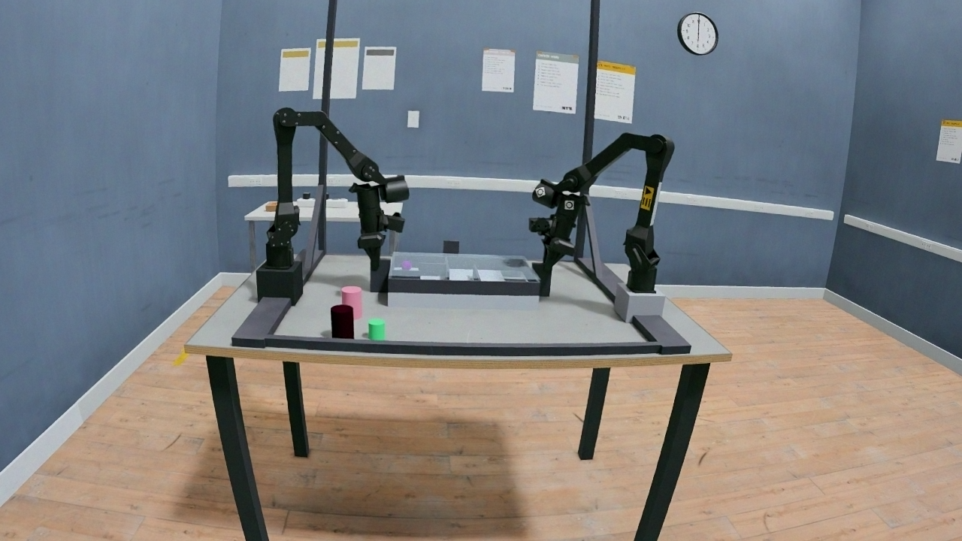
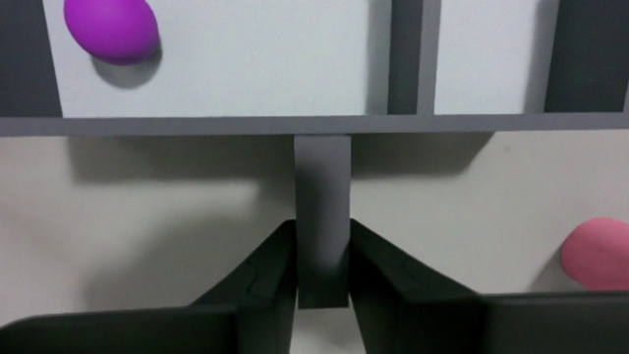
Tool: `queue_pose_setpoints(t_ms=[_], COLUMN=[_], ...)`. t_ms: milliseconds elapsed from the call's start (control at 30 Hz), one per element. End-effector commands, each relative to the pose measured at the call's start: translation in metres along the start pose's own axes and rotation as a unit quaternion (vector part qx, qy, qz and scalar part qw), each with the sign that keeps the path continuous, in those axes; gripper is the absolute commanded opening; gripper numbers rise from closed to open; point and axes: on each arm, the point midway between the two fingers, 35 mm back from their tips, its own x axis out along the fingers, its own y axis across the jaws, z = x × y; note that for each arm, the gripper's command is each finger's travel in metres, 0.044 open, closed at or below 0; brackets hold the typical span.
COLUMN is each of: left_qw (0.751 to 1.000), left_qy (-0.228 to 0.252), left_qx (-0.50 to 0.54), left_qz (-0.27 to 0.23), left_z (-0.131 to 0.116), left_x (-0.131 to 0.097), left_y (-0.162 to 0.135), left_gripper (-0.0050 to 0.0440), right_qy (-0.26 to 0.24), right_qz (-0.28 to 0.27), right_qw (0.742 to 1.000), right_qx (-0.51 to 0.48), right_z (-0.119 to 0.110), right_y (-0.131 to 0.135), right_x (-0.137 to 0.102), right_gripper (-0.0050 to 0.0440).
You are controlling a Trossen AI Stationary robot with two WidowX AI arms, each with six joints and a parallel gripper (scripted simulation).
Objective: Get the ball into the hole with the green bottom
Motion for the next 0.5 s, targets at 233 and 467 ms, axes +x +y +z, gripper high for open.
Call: queue_pose_setpoints(t_ms=[233,467], left_qw=[1.000,1.000], left_qy=[-0.020,-0.016], left_qx=[-0.007,-0.007], left_qz=[-0.011,-0.008], left_z=[0.0128,0.0114], left_x=[-0.0126,-0.0109], left_y=[-0.0039,-0.0061], left_gripper=[-0.0050,-0.0050], right_qy=[-0.021,-0.021], right_qz=[0.007,0.005], right_qw=[1.000,1.000], right_qx=[0.002,0.001], right_z=[0.0108,0.0107], right_y=[0.0018,0.0043], right_x=[-0.0131,-0.0131], right_gripper=[-0.0050,-0.0050])
